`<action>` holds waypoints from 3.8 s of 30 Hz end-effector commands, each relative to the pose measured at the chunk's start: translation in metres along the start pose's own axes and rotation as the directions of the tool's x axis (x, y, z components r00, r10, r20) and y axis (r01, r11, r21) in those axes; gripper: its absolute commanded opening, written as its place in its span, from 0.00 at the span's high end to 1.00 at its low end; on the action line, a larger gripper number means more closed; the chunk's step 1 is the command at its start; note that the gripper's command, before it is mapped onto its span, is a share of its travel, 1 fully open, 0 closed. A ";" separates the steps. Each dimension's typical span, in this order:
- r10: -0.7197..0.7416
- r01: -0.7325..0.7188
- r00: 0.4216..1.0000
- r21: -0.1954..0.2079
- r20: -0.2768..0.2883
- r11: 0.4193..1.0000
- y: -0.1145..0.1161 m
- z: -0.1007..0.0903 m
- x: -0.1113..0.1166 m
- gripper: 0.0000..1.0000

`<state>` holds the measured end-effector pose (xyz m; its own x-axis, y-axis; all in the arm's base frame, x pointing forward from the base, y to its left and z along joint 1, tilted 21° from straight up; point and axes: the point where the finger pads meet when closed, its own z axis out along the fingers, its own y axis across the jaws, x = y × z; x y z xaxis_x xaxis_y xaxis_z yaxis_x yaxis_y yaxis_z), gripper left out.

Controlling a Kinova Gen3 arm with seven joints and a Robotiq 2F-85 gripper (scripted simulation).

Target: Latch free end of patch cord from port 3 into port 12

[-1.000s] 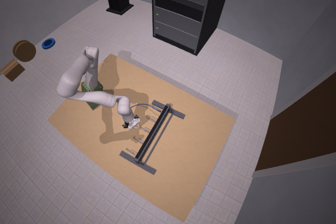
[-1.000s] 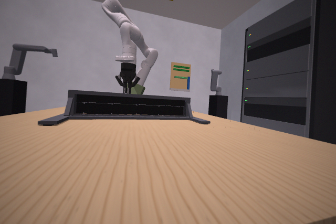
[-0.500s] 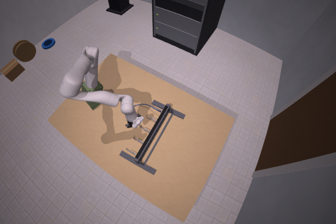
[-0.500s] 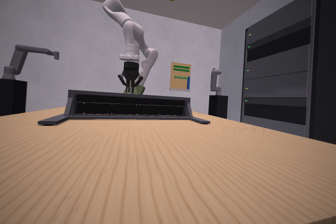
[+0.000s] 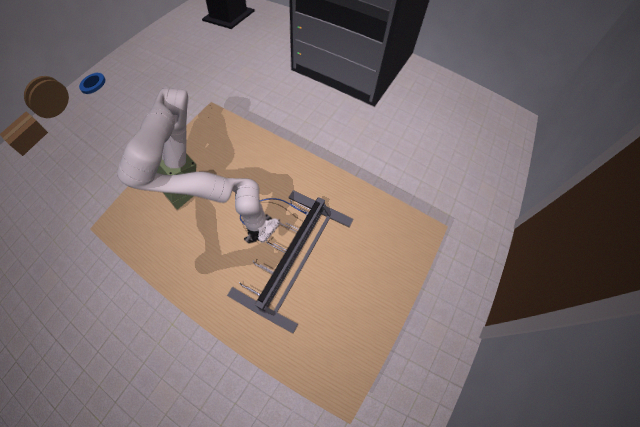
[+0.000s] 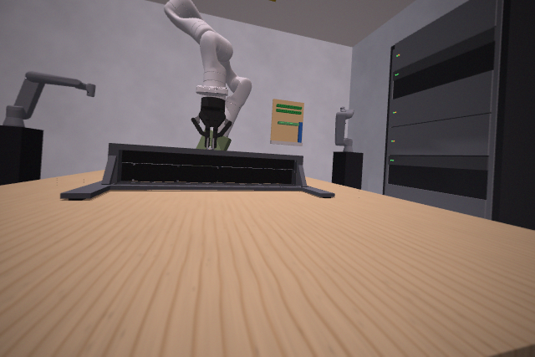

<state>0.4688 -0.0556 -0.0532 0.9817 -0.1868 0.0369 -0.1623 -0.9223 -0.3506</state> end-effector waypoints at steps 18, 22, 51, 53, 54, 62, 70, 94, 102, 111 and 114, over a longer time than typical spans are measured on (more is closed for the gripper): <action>-0.096 0.096 0.995 0.001 0.008 0.995 -0.015 -0.003 0.009 1.00; -0.104 0.104 0.995 0.001 0.008 0.995 -0.016 -0.003 0.010 1.00; -0.167 0.167 0.986 0.002 0.008 0.986 -0.026 -0.005 0.016 1.00; -0.169 0.169 0.986 0.002 0.008 0.986 -0.026 -0.005 0.016 1.00; -0.170 0.170 0.985 0.002 0.008 0.986 -0.026 -0.005 0.016 1.00; -0.173 0.173 0.985 0.002 0.008 0.985 -0.027 -0.005 0.016 1.00; -0.175 0.175 0.984 0.002 0.009 0.985 -0.027 -0.005 0.016 1.00; -0.177 0.177 0.984 0.004 0.009 0.984 -0.029 -0.004 0.017 1.00; -0.178 0.178 0.984 0.005 0.009 0.984 -0.030 -0.003 0.017 1.00; -0.178 0.178 0.984 0.005 0.009 0.984 -0.030 -0.003 0.018 1.00; -0.178 0.178 0.984 0.005 0.008 0.984 -0.030 -0.003 0.018 1.00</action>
<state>0.4908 -0.0336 -0.0401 0.9952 -0.0211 0.0952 0.0127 -0.9399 -0.3413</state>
